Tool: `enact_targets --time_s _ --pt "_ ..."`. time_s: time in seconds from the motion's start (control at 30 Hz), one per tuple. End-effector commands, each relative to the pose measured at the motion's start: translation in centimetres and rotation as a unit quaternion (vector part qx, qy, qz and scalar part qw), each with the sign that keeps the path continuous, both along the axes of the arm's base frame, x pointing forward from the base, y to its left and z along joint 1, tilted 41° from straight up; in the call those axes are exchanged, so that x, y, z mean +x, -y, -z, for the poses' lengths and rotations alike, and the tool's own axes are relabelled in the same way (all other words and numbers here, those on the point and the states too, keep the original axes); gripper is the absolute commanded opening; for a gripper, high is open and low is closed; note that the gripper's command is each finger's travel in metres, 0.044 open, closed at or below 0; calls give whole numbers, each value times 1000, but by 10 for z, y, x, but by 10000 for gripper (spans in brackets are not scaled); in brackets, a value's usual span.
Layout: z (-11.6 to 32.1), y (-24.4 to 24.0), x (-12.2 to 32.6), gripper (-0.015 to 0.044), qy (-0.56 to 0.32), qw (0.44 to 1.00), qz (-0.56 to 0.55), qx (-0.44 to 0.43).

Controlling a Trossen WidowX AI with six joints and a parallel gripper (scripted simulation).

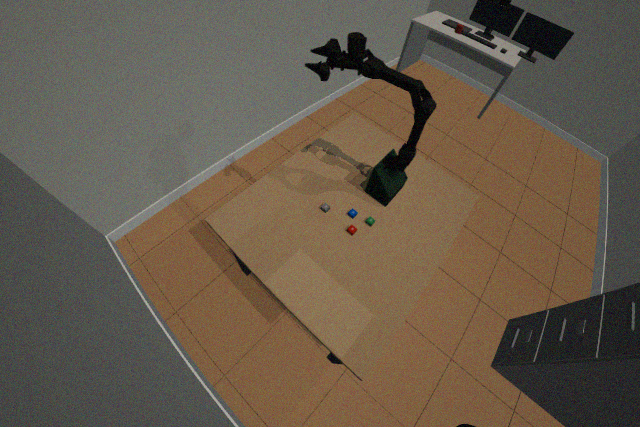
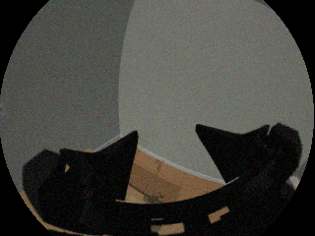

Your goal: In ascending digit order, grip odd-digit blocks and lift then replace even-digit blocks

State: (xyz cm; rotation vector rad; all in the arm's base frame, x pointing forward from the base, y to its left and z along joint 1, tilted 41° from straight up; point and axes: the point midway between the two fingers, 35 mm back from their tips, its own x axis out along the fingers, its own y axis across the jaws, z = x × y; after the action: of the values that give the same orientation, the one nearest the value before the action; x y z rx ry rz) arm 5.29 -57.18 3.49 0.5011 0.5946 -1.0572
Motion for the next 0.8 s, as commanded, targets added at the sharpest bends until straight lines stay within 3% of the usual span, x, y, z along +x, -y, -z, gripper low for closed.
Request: enact_targets --time_s 0.0,0.3,0.77 --pt "1 -1 2 400 0 1000 -3 2" --pt "30 -86 108 400 -15 984 -142 102" --pt "51 -288 221 400 -51 887 -373 266"
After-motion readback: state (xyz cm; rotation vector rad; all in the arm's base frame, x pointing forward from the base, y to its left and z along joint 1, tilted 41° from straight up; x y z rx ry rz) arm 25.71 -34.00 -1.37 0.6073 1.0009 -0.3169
